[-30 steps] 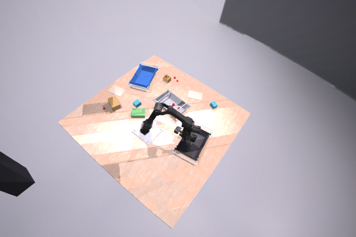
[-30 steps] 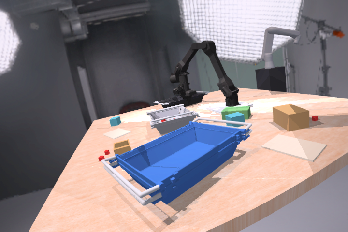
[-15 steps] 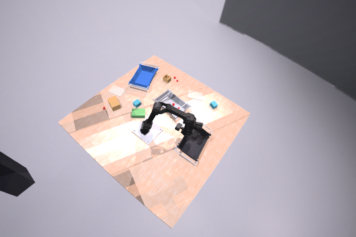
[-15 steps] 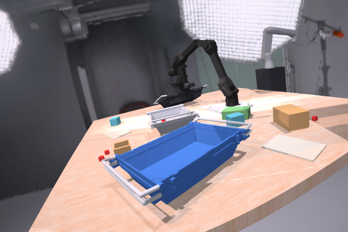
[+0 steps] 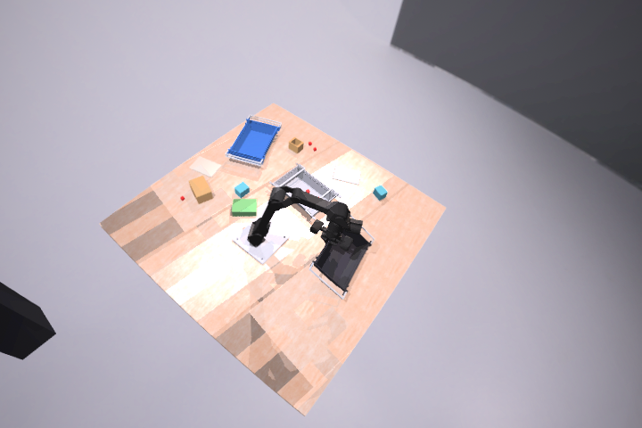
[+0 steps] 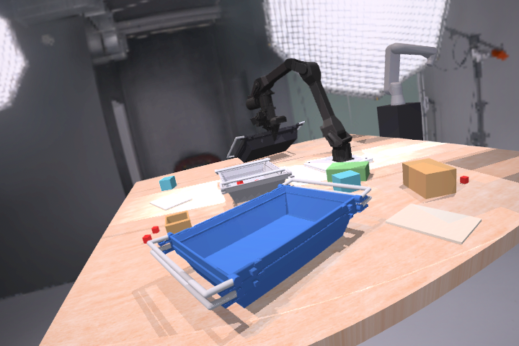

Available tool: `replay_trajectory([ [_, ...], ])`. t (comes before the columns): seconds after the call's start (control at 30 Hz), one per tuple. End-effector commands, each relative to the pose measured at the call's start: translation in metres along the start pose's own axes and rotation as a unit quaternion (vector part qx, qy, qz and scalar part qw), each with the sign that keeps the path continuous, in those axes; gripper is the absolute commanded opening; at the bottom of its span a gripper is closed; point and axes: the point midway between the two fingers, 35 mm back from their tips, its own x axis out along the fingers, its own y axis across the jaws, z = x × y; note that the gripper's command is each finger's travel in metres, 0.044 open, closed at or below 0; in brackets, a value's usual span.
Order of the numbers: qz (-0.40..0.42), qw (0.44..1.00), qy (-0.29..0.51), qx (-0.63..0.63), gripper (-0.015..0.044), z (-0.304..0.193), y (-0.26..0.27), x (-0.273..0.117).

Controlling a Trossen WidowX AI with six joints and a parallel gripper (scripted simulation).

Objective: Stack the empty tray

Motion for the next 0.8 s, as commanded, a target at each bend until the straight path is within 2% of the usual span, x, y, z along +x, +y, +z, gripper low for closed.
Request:
replay_trajectory([
  [0.0, -0.025, 1.0, -0.007, 0.0, 0.0, 0.001, -0.003, -0.032],
  [0.33, -0.03, 0.999, -0.009, 0.0, 0.0, -0.003, 0.009, -0.081],
  [0.77, -0.03, 0.999, -0.009, 0.0, 0.0, -0.003, 0.009, -0.082],
])
